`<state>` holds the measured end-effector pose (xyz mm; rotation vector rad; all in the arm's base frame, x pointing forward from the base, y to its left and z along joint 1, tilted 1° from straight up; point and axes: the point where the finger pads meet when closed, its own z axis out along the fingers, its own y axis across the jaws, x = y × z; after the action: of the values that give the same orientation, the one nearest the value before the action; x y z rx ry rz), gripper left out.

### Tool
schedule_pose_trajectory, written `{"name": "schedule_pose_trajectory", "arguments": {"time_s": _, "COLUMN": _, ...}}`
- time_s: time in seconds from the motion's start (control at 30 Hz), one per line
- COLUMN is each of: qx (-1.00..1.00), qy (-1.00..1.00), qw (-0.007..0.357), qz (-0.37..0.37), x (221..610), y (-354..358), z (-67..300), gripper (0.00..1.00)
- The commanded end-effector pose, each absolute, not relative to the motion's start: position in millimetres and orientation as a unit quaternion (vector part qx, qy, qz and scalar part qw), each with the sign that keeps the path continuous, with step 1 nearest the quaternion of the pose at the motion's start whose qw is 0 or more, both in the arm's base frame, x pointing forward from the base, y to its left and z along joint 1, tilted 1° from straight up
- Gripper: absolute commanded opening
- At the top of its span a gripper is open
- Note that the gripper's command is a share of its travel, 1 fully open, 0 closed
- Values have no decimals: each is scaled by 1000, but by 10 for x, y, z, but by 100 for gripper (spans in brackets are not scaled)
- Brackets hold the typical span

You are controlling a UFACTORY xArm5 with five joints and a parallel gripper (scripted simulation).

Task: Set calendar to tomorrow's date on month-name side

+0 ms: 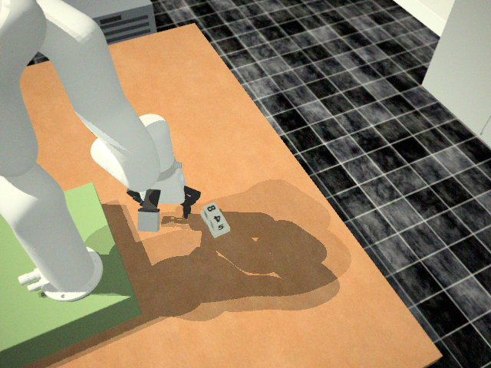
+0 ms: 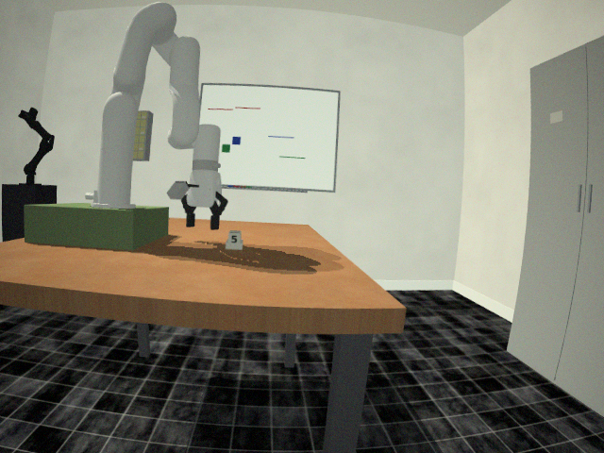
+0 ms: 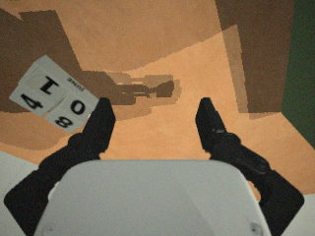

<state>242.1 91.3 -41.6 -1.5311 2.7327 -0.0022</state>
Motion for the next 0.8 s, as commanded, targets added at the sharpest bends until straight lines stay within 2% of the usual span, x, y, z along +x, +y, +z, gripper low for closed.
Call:
{"name": "schedule_pose_trajectory", "arguments": {"time_s": 0.0, "qx": -489, "qy": 872, "qw": 6, "qz": -1, "x": 2429, "y": 916, "z": -409, "gripper": 100}}
{"name": "schedule_pose_trajectory", "arguments": {"time_s": 0.53, "qx": -489, "qy": 872, "qw": 6, "qz": -1, "x": 2428, "y": 919, "z": -252, "gripper": 100}}
{"name": "schedule_pose_trajectory", "arguments": {"time_s": 0.77, "qx": -489, "qy": 872, "qw": 6, "qz": -1, "x": 2635, "y": 859, "z": -225, "gripper": 100}}
